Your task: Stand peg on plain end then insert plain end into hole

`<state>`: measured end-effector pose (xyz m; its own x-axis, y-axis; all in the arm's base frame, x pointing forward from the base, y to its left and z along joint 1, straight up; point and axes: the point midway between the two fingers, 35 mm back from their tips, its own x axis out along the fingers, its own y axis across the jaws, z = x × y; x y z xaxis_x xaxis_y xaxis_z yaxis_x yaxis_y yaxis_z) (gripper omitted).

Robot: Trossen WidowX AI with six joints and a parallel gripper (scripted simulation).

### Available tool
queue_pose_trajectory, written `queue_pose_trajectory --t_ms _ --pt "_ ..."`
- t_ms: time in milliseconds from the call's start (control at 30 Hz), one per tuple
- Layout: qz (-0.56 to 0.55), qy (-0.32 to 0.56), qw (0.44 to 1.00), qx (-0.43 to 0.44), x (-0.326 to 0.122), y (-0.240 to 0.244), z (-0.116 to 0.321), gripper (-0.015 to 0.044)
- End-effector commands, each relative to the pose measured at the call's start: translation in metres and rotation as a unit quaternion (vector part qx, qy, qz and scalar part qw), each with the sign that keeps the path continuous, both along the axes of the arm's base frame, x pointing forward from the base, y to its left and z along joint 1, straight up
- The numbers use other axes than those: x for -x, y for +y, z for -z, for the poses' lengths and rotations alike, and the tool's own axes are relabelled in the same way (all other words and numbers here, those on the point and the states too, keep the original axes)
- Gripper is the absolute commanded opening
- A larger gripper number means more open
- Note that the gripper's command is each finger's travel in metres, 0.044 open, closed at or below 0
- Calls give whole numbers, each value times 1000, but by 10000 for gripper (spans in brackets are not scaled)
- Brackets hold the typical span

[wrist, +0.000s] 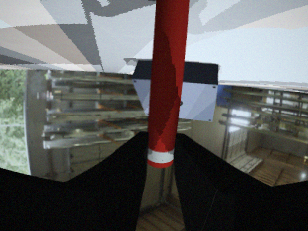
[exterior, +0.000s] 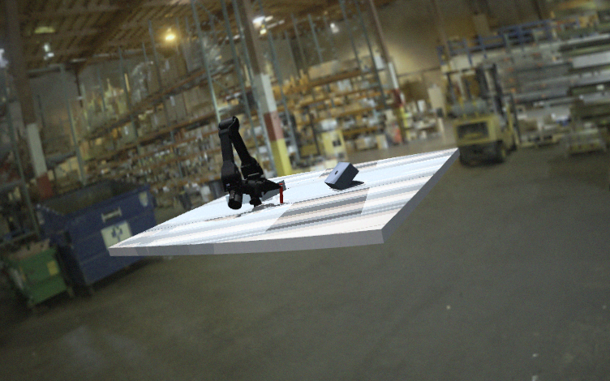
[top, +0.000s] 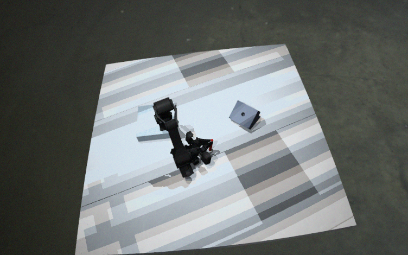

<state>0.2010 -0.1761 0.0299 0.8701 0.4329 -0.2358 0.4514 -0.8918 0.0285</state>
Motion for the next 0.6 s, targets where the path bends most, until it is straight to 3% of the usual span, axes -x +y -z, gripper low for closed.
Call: queue_pose_trajectory --t_ms 0,567 --pt "0 0 1000 0 1 -1 2 49" --pt "1 -3 1000 -4 4 -3 3 49"
